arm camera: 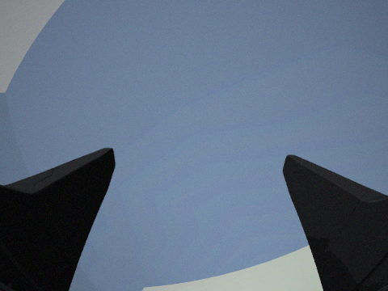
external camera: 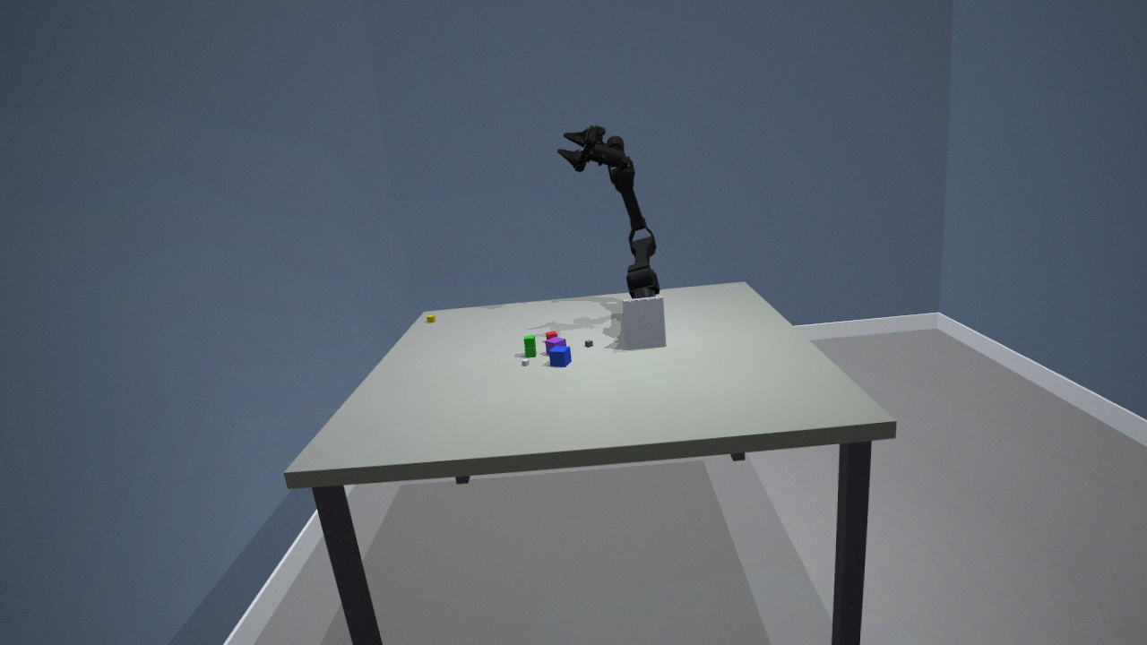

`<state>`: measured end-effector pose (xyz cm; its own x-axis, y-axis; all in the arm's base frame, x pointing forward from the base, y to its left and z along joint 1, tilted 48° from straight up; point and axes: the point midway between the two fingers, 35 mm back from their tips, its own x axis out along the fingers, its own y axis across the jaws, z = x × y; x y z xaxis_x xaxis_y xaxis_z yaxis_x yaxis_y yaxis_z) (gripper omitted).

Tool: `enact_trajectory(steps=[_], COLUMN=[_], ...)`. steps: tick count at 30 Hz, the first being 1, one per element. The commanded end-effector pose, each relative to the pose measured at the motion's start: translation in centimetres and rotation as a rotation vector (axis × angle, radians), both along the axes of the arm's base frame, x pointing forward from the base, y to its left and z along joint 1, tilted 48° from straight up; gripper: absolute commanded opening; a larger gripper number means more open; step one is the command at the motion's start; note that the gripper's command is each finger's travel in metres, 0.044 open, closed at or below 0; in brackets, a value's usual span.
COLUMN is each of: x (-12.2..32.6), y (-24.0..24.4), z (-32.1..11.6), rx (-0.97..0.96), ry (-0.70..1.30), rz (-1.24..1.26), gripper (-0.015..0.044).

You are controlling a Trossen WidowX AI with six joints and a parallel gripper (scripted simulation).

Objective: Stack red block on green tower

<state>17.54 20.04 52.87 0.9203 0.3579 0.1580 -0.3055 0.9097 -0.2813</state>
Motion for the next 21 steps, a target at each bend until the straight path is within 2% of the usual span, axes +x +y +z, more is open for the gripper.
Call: enact_trajectory(steps=[1,13,21], x=[2.6,11.8,16.3], y=[1.7,1.2,-3.5], z=[-3.3,-14.5,-23.8], rx=[-0.097,-0.315,-0.528], ry=[0.056,0.296,0.543], rz=[-0.063,-0.317,-0.506], gripper=[0.044,0.044,0.044])
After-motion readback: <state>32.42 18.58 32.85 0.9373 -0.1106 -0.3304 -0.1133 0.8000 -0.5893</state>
